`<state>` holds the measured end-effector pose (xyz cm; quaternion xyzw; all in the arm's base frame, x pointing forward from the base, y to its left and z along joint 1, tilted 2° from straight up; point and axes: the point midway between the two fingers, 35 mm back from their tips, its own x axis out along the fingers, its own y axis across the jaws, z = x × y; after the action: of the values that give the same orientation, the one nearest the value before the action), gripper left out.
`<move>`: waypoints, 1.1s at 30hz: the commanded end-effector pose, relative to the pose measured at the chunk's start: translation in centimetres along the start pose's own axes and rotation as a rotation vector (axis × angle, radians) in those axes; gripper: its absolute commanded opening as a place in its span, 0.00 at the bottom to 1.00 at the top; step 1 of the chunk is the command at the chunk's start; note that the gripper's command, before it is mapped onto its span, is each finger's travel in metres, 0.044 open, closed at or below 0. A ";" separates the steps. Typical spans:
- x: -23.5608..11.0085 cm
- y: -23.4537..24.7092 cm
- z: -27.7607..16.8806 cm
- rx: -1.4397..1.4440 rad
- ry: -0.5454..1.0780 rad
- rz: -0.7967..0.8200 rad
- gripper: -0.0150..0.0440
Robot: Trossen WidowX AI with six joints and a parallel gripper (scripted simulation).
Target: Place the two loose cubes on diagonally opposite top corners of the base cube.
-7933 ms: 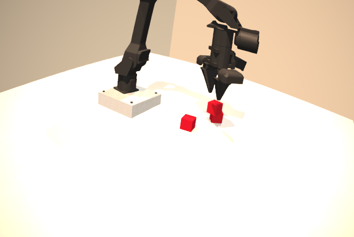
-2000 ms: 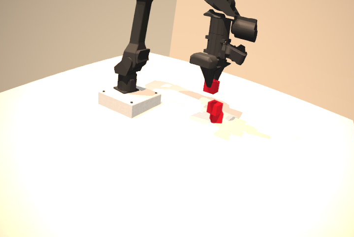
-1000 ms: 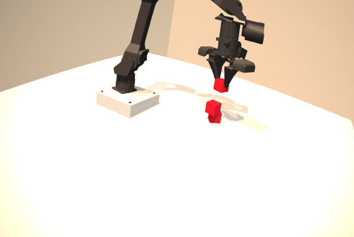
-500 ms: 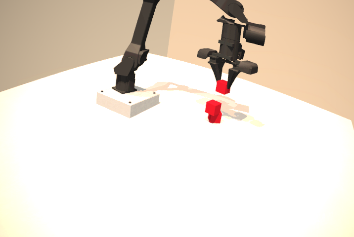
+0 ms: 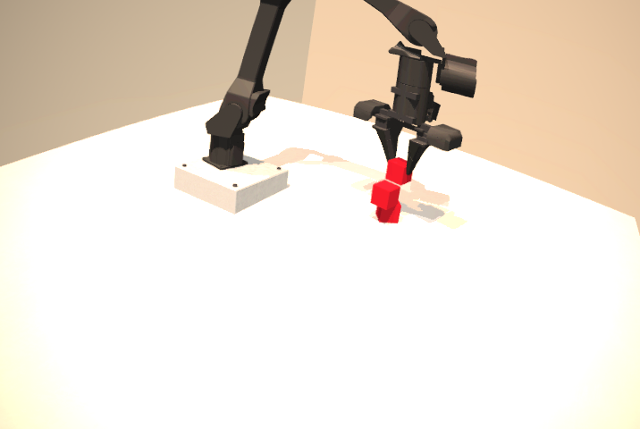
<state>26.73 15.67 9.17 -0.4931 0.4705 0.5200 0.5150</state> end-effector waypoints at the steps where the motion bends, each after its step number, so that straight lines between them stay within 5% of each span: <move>1: 0.2 0.0 0.0 0.006 -0.003 0.003 0.43; 33: 3.2 -0.1 0.1 -0.029 0.025 -0.007 0.43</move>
<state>26.86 16.05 6.07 -0.5067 0.4675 0.5193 0.5050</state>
